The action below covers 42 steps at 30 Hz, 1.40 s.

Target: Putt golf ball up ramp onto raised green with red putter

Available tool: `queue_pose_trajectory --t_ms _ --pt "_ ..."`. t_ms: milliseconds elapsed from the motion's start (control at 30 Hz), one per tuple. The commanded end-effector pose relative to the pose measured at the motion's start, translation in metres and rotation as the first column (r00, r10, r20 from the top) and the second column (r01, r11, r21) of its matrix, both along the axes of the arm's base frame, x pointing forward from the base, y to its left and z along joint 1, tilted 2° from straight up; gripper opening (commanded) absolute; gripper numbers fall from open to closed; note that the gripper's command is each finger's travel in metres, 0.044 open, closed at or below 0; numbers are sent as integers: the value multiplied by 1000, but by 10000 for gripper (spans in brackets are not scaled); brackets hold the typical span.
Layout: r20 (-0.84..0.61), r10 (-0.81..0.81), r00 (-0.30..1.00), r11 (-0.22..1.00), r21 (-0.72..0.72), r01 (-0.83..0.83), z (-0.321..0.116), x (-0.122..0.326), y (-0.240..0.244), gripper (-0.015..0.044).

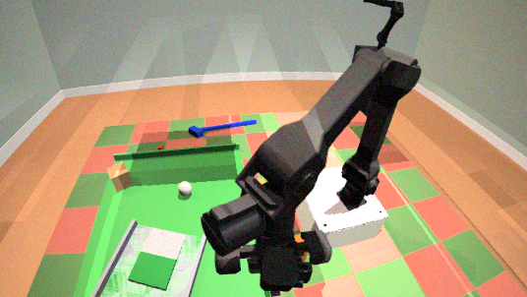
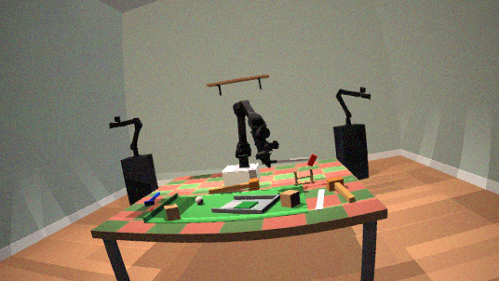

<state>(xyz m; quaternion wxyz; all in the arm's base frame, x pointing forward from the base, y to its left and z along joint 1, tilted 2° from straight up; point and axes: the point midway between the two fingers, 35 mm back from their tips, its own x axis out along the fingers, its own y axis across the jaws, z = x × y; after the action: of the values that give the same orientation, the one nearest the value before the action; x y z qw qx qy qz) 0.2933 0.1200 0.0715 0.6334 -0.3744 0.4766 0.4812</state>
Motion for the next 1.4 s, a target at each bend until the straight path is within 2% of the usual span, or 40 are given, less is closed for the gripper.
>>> queue_pose_trajectory --t_ms 0,333,633,1000,1367 --pt "-12 -94 995 996 -5 94 1 6 -19 0" --pt "-40 -348 937 937 -31 347 1 15 -76 0" --pt "-61 -555 830 832 -55 552 2 14 -128 0" --pt "-93 -771 630 637 -90 766 2 0 -187 0" --pt "-117 -918 379 393 -128 911 3 -25 -241 0"
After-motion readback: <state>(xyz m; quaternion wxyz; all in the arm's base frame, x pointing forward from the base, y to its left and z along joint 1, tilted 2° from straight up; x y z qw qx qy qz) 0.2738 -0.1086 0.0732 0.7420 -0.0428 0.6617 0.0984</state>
